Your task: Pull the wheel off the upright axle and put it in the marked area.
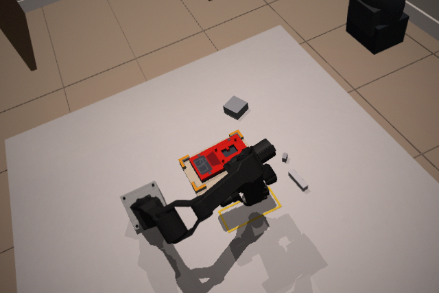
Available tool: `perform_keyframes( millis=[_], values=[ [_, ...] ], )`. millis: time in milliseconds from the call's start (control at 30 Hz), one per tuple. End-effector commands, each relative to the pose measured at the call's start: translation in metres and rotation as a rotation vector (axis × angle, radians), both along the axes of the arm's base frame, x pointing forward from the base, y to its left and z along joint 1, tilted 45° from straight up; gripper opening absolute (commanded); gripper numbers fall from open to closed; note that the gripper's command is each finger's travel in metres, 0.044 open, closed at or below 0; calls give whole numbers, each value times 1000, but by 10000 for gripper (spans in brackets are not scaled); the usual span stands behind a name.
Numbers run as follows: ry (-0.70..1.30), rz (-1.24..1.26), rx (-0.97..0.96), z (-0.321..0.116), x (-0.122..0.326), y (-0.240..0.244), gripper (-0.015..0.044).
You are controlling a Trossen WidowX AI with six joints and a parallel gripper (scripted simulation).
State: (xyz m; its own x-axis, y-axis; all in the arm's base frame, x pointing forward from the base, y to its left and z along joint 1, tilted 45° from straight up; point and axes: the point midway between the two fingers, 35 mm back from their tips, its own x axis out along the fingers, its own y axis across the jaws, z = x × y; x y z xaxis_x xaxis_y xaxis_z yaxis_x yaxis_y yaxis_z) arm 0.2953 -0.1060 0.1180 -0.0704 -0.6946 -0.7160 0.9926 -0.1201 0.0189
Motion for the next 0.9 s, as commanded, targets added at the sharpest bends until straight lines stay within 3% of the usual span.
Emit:
perform_keyframes(
  millis=[0, 367, 733, 867],
  values=[
    [1, 2, -5, -13, -2, -15, 0],
    [1, 1, -11, -36, -8, -39, 0],
    [2, -5, -5, -32, -8, -35, 289],
    [2, -1, -5, -10, -4, -11, 300]
  ],
)
